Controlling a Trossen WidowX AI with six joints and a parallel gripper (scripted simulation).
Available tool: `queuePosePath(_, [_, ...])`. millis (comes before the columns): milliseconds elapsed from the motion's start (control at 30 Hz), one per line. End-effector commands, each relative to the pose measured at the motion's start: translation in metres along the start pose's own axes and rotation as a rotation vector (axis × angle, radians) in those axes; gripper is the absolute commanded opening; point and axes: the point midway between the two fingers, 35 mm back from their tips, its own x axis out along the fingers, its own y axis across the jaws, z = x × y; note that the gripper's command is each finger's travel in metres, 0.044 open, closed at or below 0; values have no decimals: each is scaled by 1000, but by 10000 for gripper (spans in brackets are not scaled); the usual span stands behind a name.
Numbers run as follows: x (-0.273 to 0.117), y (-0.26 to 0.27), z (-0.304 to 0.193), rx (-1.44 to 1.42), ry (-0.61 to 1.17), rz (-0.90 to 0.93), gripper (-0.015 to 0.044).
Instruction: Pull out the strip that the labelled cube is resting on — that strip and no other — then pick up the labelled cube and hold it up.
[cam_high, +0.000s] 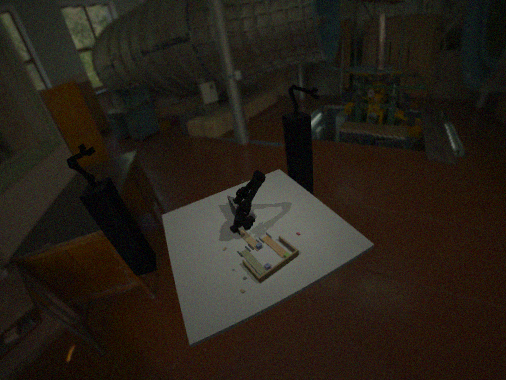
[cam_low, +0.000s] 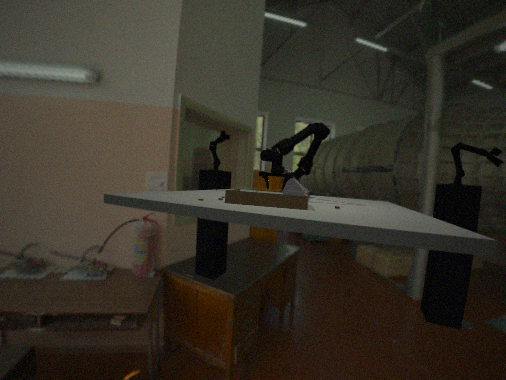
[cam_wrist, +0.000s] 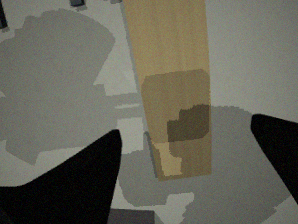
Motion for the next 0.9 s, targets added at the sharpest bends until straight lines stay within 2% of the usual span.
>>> queuePosePath(0, [-2,1,15,4,-4,3,440])
queuePosePath(867, [-12,6,108,1,-8,3,440])
